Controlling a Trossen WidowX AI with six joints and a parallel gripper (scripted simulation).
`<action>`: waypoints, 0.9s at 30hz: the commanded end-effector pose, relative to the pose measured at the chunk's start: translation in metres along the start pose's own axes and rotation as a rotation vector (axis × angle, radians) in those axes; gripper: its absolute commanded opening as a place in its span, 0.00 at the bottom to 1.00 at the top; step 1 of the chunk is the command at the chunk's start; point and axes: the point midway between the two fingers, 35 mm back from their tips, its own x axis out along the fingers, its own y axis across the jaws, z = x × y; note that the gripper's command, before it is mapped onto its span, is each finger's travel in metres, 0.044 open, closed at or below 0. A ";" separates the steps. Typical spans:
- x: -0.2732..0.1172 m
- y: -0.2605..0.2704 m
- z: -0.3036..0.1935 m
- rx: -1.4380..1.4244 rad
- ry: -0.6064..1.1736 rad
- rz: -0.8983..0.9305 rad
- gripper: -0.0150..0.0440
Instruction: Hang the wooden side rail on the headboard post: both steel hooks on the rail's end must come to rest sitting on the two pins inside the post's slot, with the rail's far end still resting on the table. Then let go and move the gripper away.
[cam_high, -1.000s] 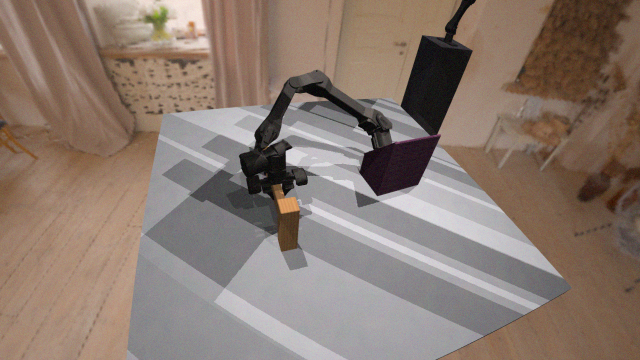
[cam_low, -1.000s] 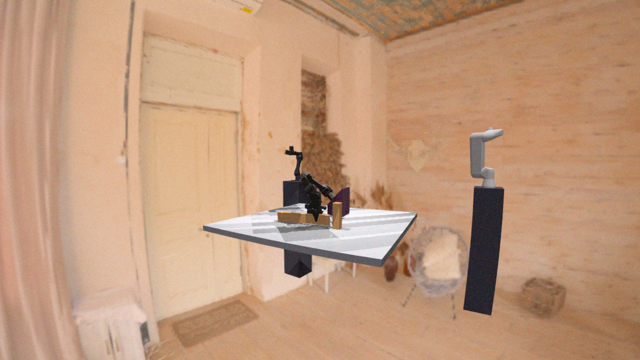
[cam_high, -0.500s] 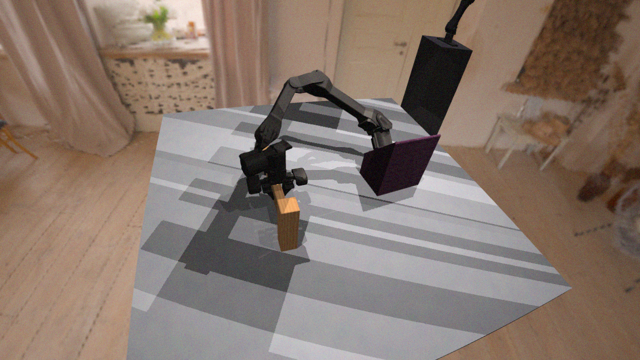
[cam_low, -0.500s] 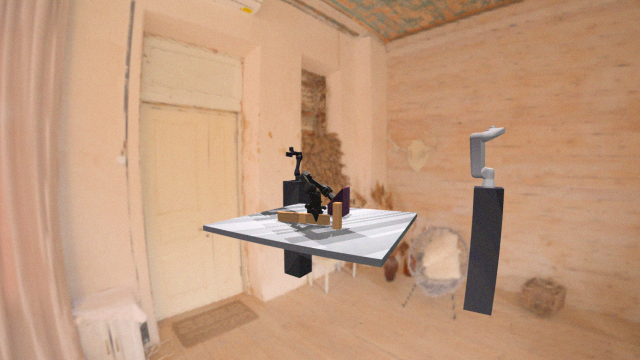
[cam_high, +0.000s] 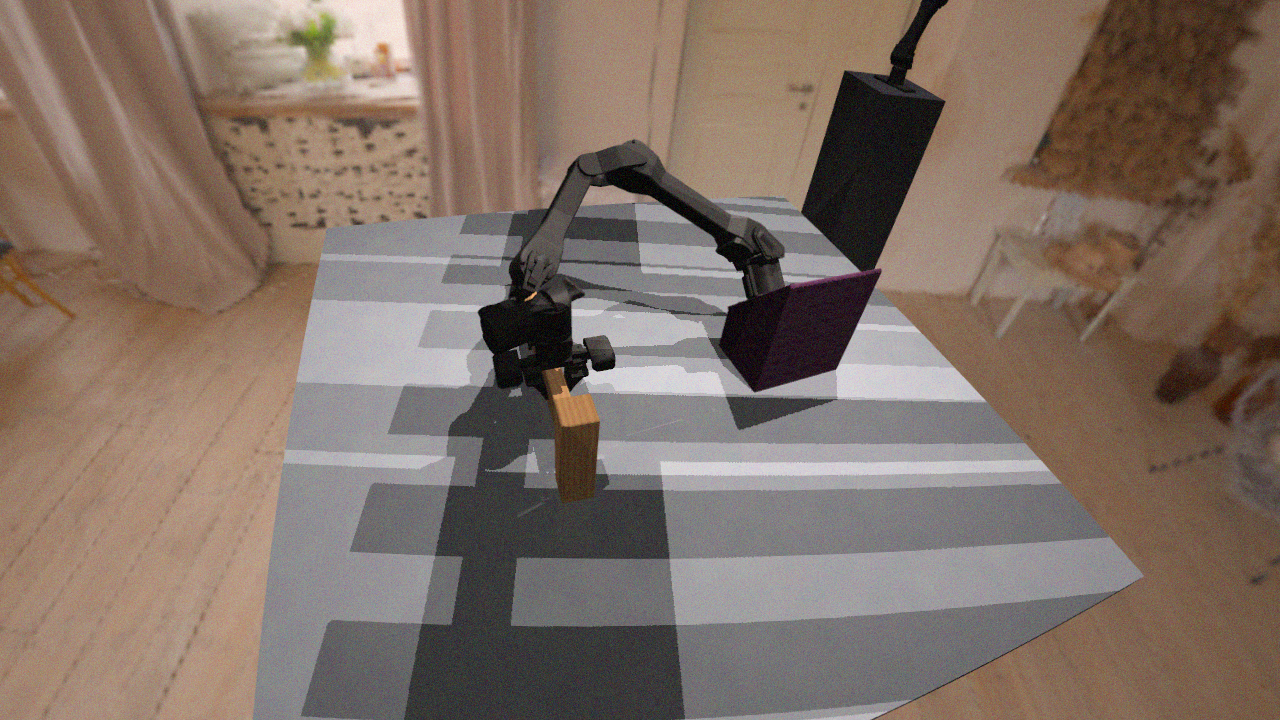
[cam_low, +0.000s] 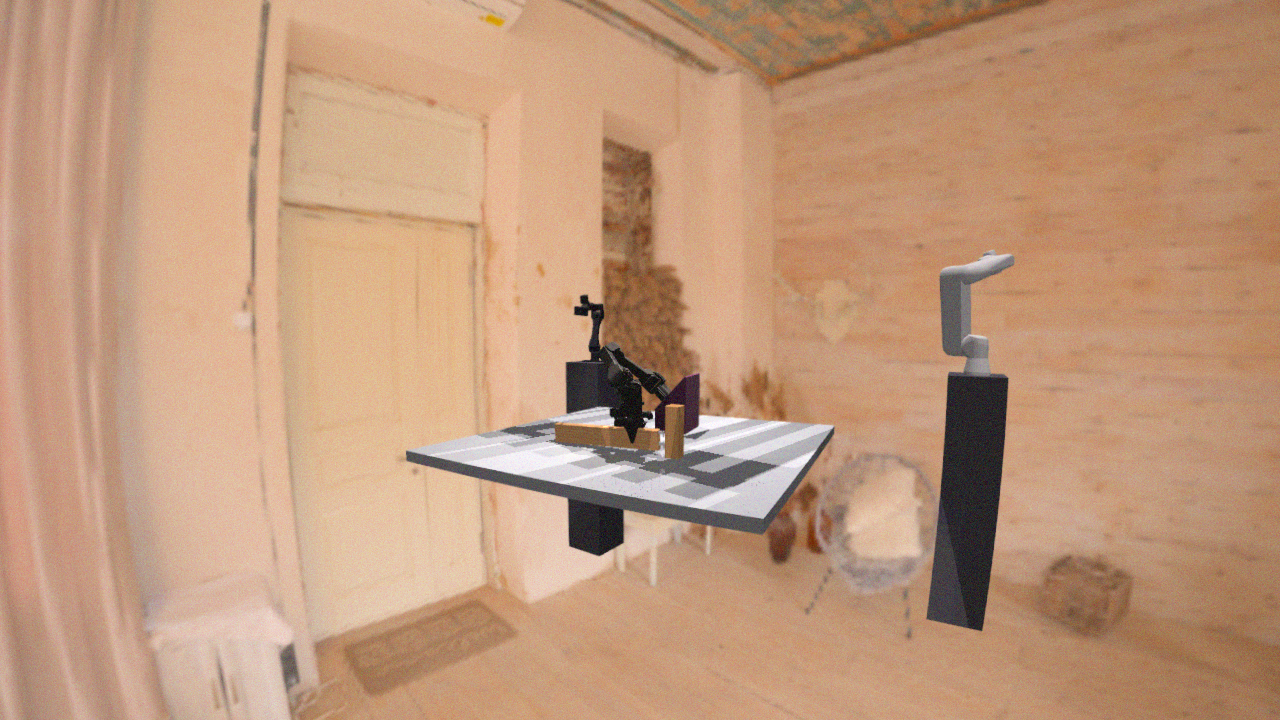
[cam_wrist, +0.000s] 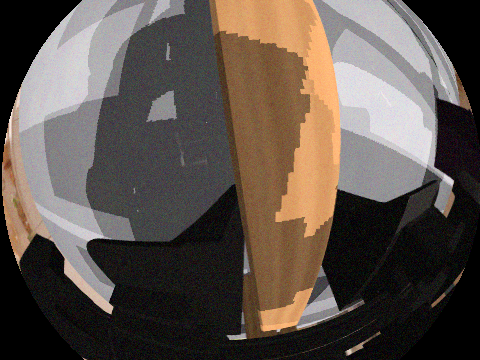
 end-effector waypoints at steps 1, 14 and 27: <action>-0.010 0.004 -0.002 0.005 0.001 0.025 0.25; -0.011 0.004 -0.002 0.005 0.001 0.025 0.25; 0.000 0.000 0.000 0.001 0.000 0.004 0.25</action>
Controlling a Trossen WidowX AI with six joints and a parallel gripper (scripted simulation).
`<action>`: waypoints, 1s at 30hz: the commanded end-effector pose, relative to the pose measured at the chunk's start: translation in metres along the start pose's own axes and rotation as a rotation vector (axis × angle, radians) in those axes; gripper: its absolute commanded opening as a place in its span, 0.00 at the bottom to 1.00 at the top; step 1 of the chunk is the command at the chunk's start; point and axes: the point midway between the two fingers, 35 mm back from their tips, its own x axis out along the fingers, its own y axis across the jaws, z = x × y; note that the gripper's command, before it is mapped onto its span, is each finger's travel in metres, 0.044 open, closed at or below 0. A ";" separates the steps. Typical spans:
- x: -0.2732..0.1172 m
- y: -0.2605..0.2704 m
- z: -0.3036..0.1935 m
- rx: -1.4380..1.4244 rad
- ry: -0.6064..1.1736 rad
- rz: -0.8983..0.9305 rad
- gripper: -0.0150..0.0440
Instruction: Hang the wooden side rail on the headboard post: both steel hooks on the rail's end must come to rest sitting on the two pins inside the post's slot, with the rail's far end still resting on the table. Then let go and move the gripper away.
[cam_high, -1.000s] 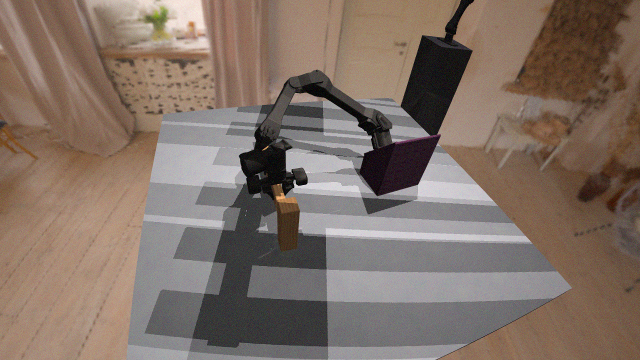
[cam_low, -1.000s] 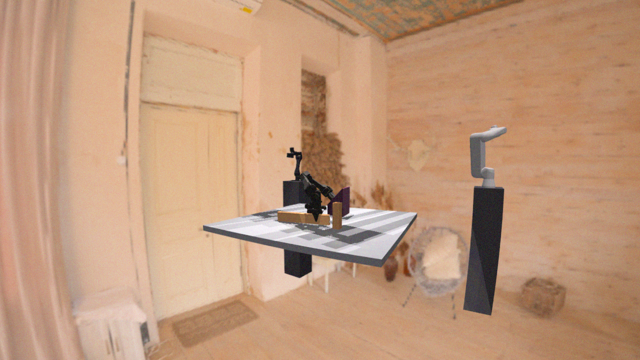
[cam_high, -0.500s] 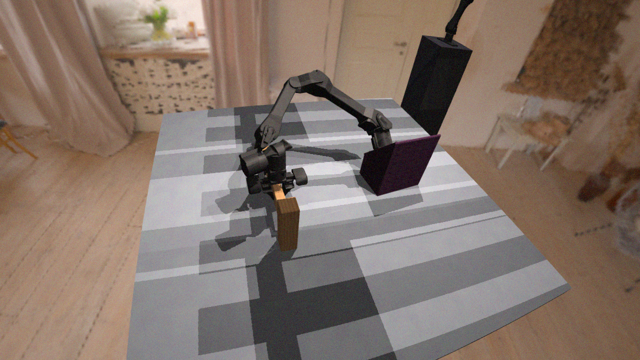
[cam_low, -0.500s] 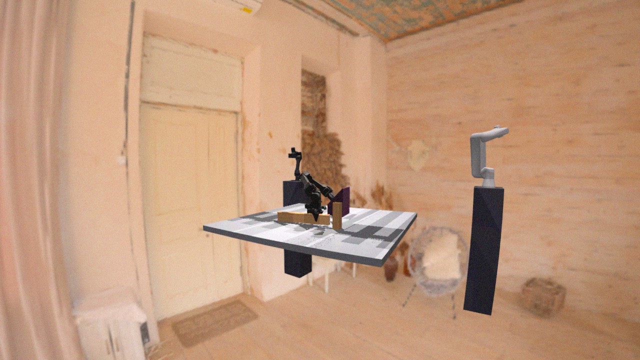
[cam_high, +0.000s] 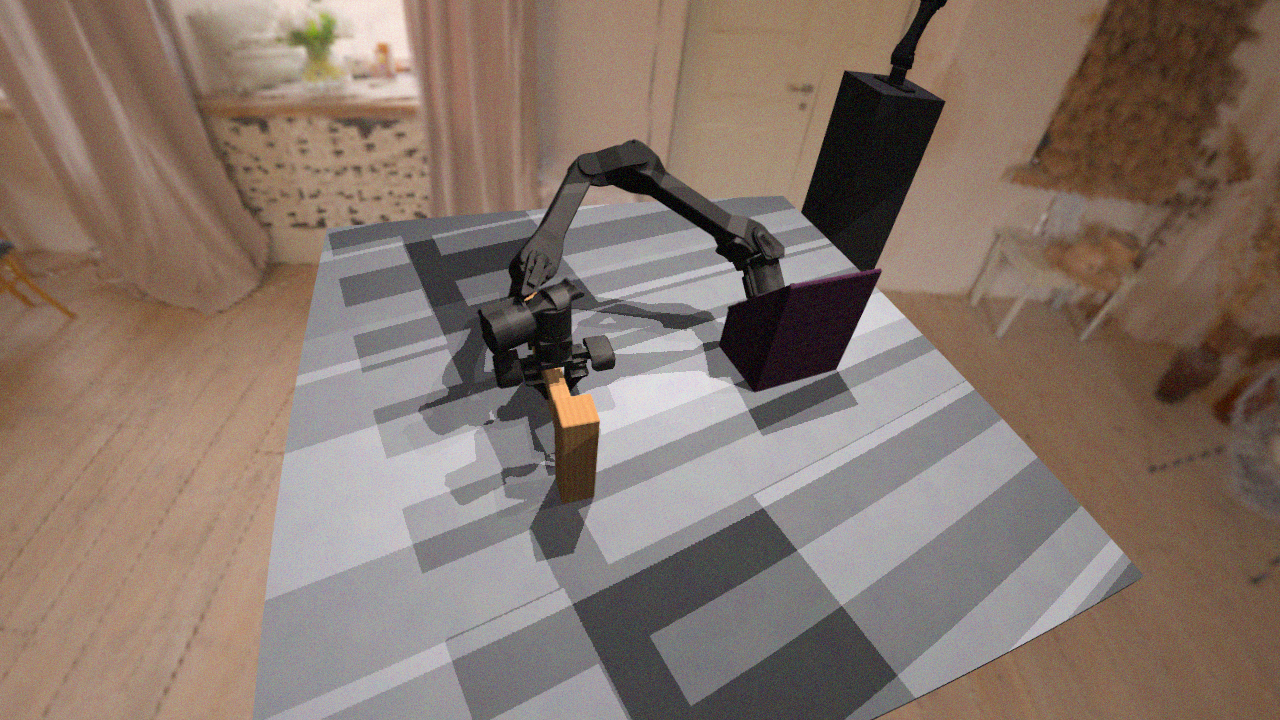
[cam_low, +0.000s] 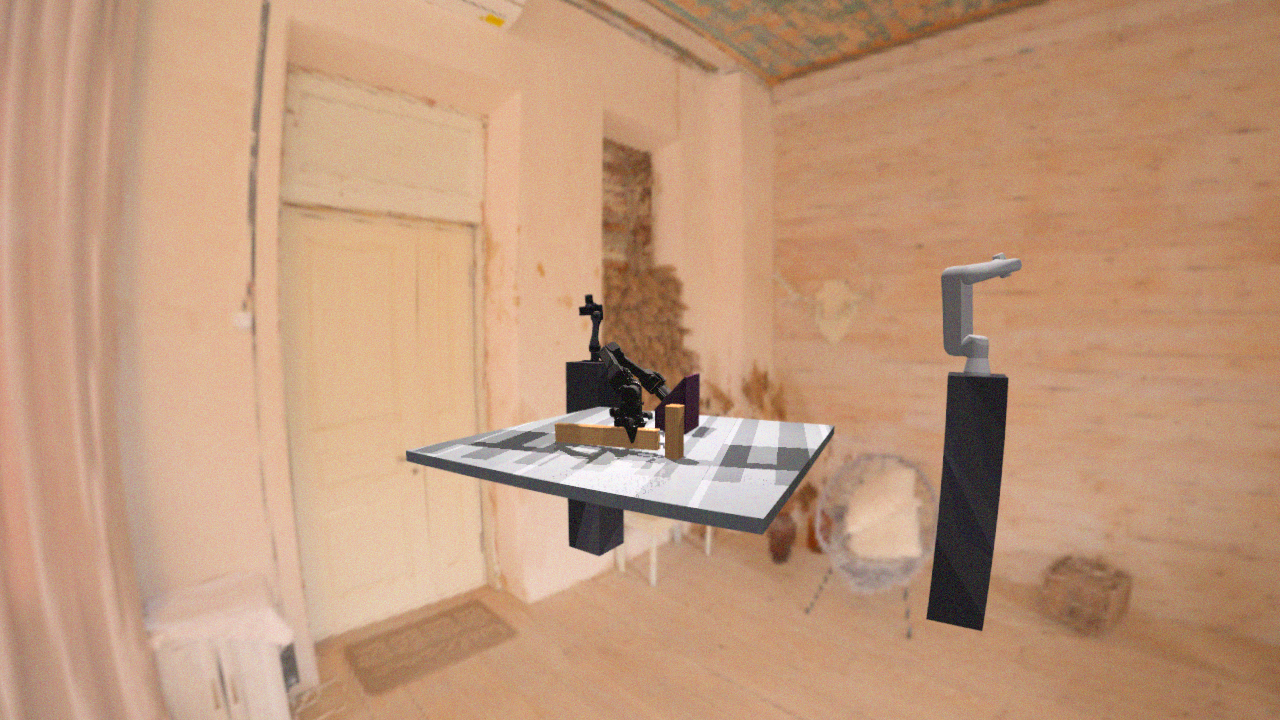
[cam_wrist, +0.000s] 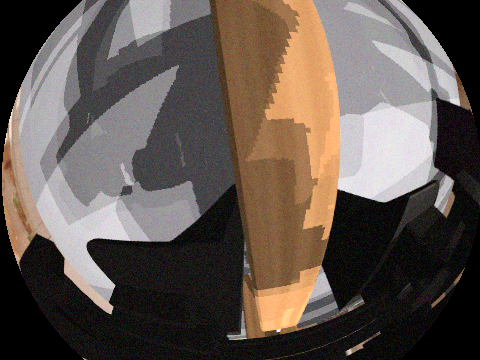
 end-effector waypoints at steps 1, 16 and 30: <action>0.000 0.000 0.000 0.000 0.000 0.006 0.25; -0.001 0.001 -0.001 0.004 0.000 0.025 0.25; -0.002 0.002 -0.002 0.004 0.000 0.025 0.25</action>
